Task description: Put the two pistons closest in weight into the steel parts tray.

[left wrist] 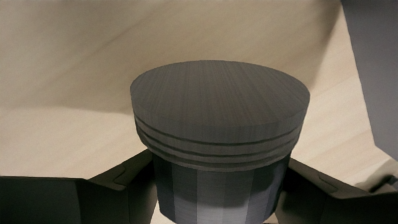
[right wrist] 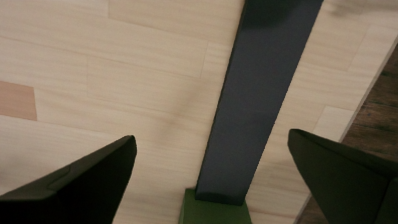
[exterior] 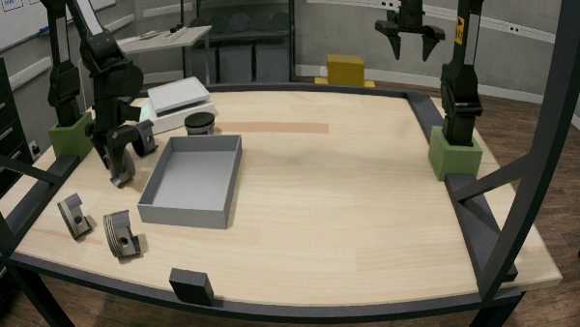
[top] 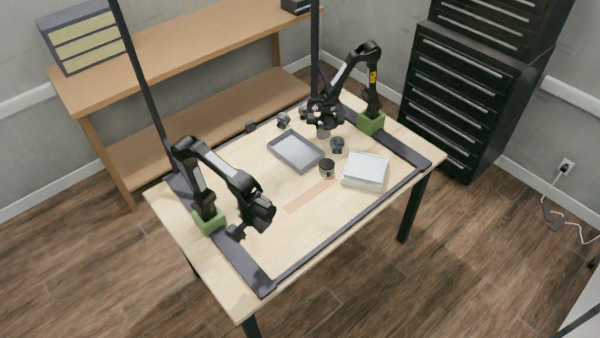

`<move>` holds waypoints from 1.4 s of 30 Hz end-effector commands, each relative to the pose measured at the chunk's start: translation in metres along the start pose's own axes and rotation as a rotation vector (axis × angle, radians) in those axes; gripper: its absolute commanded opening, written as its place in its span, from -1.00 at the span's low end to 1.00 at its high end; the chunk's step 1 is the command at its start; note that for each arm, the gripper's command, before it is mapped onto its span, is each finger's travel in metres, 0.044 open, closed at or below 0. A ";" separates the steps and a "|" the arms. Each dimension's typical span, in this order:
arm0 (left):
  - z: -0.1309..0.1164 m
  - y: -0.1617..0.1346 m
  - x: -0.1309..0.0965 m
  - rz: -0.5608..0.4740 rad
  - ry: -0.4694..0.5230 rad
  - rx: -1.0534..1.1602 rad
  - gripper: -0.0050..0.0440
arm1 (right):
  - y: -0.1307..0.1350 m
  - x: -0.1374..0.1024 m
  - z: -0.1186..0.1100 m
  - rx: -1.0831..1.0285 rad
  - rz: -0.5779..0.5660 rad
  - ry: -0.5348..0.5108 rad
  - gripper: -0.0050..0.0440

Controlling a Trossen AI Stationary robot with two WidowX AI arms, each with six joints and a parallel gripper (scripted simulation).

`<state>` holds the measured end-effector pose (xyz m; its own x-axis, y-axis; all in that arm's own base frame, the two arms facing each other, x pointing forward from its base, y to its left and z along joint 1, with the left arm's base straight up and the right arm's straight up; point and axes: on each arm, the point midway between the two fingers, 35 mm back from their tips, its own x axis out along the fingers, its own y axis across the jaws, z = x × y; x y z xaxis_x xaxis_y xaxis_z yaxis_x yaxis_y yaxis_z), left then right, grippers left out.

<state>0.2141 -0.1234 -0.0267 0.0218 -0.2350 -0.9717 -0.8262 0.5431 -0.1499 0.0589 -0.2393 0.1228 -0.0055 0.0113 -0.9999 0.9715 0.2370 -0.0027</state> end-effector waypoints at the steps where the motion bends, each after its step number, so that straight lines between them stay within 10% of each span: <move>1: -0.001 -0.008 -0.005 -0.032 -0.006 0.007 -0.15 | 0.001 -0.009 0.005 -0.006 0.003 -0.033 0.84; 42: -0.001 -0.008 -0.004 -0.028 -0.004 0.008 -0.15 | 0.001 -0.009 0.005 -0.006 0.003 -0.033 0.84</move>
<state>0.2155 -0.1239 -0.0274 0.0264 -0.2370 -0.9712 -0.8255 0.5428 -0.1549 0.0589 -0.2393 0.1228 -0.0055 0.0113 -0.9999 0.9715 0.2370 -0.0027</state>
